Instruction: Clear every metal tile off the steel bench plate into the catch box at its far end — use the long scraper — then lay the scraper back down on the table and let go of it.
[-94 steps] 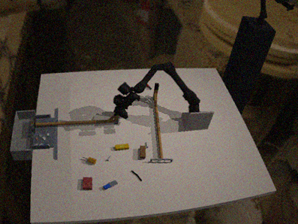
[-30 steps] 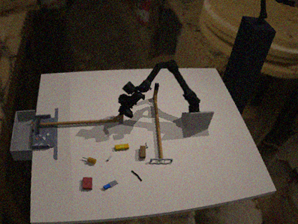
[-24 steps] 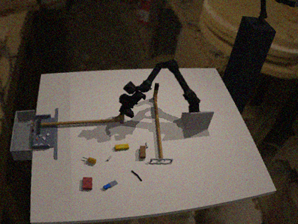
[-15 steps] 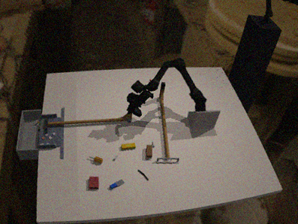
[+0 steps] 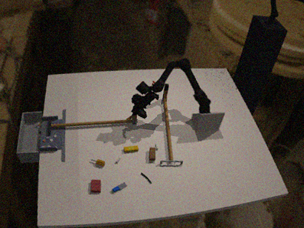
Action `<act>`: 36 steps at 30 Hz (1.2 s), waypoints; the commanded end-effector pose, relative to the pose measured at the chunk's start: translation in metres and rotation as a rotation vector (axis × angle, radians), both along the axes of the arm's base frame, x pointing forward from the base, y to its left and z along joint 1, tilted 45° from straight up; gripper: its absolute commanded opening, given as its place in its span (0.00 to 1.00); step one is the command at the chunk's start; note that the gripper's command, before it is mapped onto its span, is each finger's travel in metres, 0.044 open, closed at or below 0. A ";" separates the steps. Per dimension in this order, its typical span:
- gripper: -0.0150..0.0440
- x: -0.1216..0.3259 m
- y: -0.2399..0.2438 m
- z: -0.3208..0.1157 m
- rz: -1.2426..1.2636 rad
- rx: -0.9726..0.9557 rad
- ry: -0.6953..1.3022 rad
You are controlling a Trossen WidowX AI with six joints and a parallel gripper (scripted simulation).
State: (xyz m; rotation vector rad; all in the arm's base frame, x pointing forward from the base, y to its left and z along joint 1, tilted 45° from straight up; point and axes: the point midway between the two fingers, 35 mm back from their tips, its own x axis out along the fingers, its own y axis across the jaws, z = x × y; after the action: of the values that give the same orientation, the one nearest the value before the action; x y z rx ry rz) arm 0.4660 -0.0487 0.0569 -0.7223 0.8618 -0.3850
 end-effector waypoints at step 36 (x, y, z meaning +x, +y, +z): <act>0.25 -0.034 0.005 0.007 0.007 0.002 -0.018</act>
State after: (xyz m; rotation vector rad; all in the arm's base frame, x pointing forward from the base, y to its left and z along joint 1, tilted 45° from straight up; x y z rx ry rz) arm 0.4326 -0.0476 0.0591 -0.7229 0.8594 -0.3823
